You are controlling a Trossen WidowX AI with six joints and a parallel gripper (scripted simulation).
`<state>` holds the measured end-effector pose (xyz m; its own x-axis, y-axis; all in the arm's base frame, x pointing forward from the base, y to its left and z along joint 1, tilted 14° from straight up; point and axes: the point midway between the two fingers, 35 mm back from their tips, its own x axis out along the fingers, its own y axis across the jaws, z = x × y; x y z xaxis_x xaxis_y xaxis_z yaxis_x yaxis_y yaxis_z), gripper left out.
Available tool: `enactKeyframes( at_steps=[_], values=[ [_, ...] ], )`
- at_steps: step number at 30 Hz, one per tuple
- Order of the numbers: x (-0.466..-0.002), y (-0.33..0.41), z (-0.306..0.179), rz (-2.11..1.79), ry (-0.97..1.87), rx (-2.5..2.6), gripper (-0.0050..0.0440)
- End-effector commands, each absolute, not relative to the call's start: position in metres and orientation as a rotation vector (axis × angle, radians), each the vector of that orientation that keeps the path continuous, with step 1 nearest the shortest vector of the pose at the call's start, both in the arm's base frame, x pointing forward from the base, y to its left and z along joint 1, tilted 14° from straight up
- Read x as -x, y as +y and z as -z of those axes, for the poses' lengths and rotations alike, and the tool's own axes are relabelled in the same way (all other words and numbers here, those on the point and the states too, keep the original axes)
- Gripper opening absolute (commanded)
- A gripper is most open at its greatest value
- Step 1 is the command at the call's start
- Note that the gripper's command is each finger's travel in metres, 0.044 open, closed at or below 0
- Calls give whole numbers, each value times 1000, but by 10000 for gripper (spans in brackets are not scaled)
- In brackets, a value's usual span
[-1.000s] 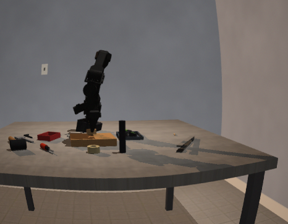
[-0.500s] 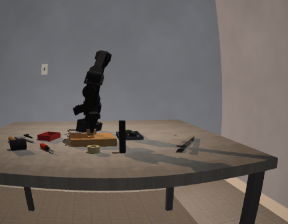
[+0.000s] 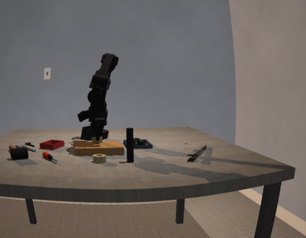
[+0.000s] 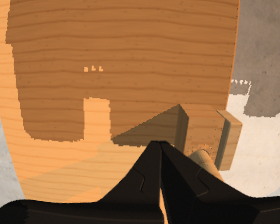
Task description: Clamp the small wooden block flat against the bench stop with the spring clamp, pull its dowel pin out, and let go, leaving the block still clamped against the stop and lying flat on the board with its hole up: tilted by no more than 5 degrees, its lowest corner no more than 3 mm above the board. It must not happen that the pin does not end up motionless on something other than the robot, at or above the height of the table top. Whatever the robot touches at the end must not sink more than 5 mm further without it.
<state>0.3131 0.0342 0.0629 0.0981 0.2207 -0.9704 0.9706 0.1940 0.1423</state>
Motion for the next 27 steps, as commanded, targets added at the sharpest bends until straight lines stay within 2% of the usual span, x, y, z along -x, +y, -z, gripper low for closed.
enactKeyframes(
  at_steps=[1,14,27],
  values=[
    [-318,35,-62,863,1363,-1255,0],
    [-316,35,-64,854,1359,-1254,0],
    [-313,34,-92,858,1361,-1254,0]
  ],
)
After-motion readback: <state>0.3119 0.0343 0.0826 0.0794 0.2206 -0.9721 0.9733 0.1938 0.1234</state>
